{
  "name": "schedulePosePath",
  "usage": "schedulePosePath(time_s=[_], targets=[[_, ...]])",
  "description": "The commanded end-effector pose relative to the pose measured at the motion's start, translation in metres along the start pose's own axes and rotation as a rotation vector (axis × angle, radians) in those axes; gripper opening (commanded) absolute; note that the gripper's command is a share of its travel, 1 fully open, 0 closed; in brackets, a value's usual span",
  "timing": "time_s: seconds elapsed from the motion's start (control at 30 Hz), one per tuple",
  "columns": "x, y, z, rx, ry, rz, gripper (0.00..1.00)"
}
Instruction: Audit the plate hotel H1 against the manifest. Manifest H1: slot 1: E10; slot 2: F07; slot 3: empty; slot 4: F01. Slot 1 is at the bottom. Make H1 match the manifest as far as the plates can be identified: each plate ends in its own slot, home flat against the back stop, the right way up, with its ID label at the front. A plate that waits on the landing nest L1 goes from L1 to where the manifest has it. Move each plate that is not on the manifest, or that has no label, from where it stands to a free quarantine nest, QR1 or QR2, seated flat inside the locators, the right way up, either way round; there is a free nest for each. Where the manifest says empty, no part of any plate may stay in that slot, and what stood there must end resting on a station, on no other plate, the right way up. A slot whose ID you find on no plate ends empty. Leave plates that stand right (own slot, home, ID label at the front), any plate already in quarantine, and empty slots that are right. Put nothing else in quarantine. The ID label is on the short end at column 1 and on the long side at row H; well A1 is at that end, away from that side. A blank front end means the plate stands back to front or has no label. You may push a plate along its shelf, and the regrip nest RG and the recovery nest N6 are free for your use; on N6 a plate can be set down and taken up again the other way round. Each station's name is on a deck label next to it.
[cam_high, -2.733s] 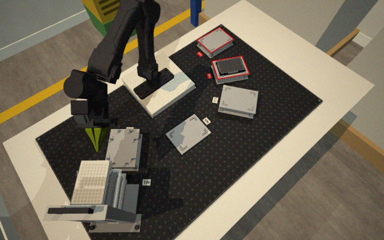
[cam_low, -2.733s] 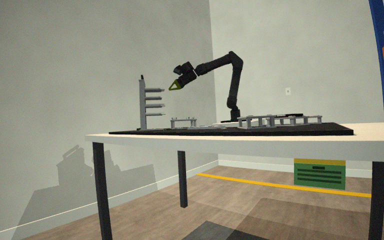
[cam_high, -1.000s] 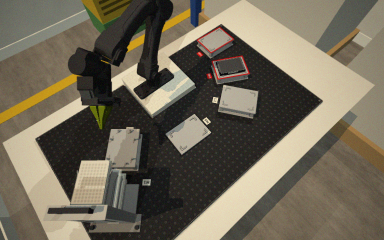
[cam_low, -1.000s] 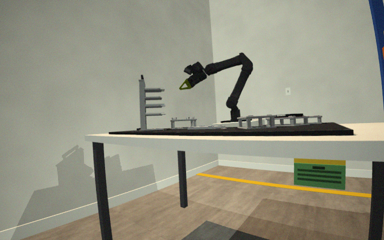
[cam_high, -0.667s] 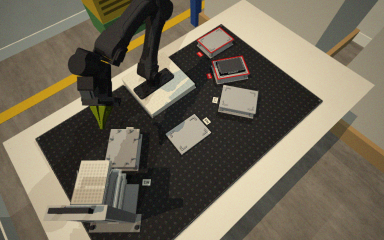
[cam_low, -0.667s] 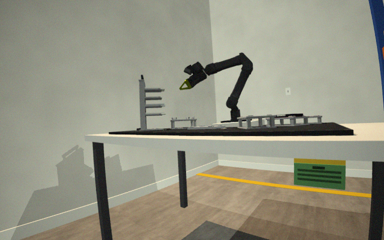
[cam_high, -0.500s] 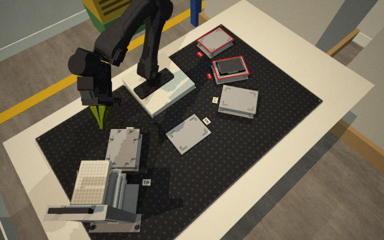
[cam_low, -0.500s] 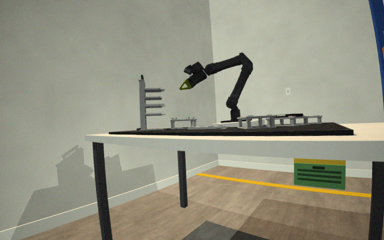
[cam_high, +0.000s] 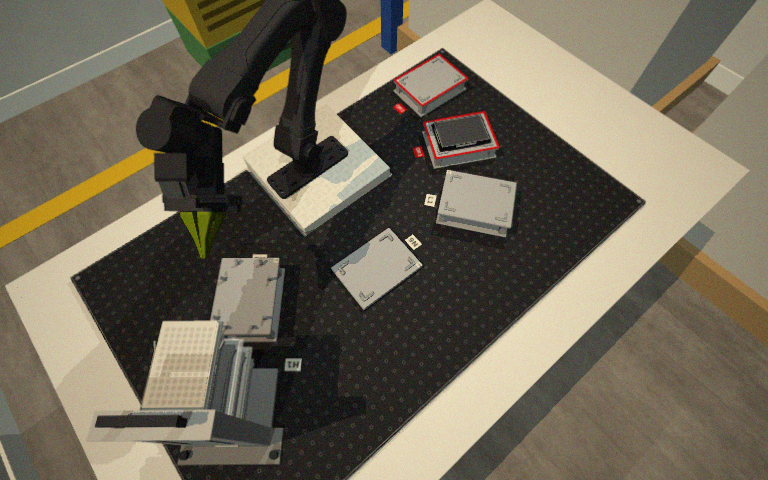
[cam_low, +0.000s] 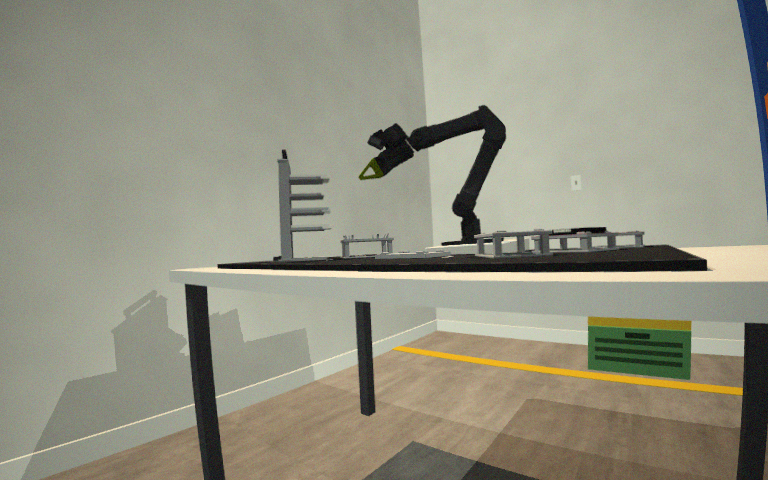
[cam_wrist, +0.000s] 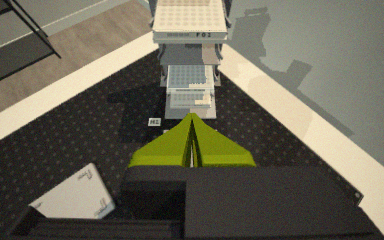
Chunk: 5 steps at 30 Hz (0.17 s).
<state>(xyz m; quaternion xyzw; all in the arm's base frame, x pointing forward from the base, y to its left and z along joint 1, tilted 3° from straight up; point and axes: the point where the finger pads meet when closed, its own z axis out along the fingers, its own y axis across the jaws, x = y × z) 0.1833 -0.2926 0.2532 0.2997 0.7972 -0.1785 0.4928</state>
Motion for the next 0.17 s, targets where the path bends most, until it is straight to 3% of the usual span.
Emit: schedulePosePath(time_s=[0.0, 0.13], targets=[[-0.0018, 0.0009, -0.0015, -0.004, -0.004, -0.002, 0.0], [-0.0018, 0.0009, -0.0015, -0.004, -0.004, -0.002, 0.0]])
